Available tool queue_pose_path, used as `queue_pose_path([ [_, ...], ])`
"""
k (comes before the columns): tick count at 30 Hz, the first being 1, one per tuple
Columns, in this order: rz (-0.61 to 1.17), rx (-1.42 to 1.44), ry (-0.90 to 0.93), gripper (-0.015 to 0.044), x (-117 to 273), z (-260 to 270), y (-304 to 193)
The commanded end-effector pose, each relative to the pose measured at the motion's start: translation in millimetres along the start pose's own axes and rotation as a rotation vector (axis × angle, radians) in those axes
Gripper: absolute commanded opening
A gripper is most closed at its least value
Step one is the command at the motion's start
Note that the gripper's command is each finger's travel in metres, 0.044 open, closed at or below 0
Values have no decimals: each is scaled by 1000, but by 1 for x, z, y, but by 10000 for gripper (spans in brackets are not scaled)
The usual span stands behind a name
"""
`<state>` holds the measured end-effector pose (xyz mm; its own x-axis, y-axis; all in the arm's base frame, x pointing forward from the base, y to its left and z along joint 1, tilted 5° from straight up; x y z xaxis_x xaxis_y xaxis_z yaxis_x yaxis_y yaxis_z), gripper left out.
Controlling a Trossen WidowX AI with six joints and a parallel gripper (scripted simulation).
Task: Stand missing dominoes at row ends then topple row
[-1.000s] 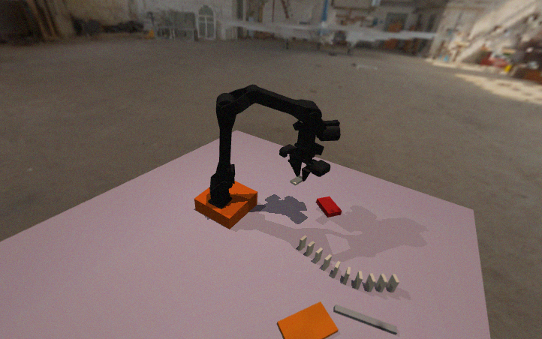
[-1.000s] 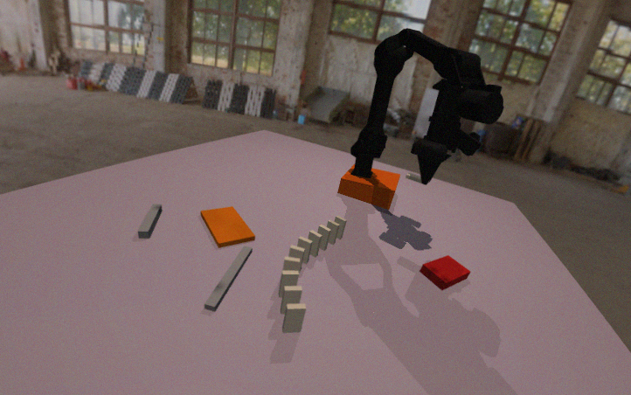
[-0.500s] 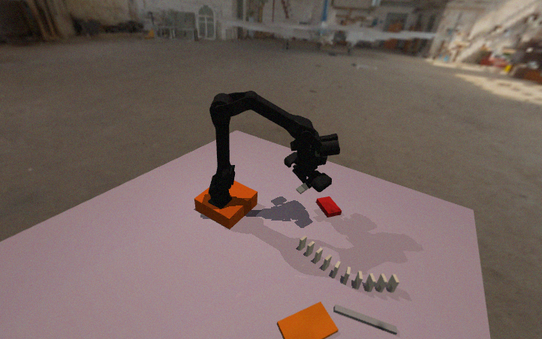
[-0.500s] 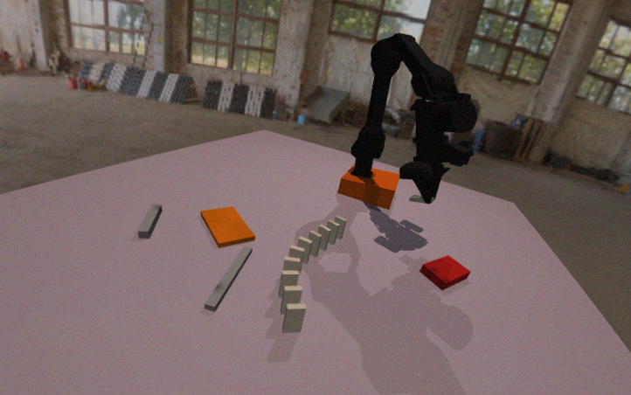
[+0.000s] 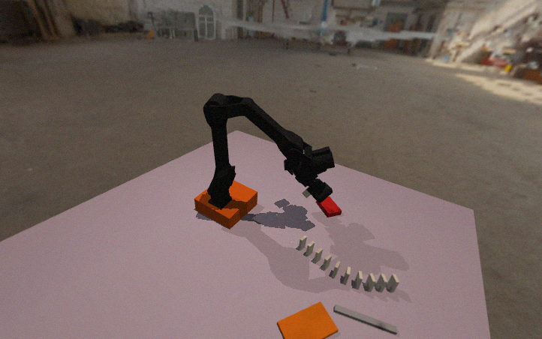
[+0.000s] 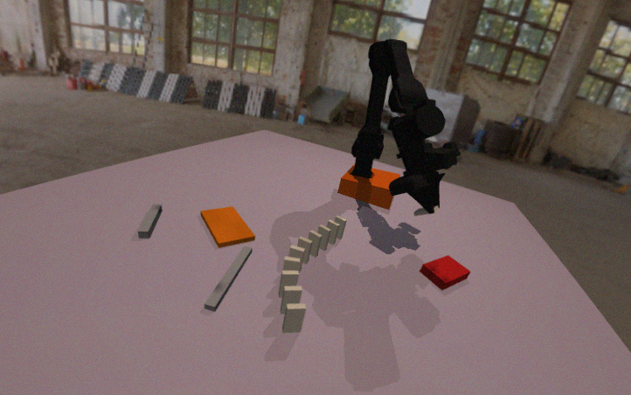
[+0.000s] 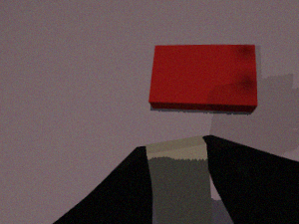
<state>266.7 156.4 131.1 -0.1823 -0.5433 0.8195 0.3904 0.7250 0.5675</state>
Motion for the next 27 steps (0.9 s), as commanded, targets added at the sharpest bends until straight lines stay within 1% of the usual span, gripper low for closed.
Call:
queue_pose_path([
  [1,-76,-10,11,107,-1,-3,-5],
  [13,-316,-7,30,107,2,-9,-25],
  [27,-555,47,47,107,14,-2,-50],
])
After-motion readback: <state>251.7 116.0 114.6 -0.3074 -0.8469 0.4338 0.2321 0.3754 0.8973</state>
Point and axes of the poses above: the point midway between the two fingers, 35 mm back from their tips, its own x axis back along the fingers, its own z axis across the jaws, y = z × x, the point moved 6 cm from there along x, back along the fingers, and after that the axes turned 1 degree about x, right-handed, at the moved point
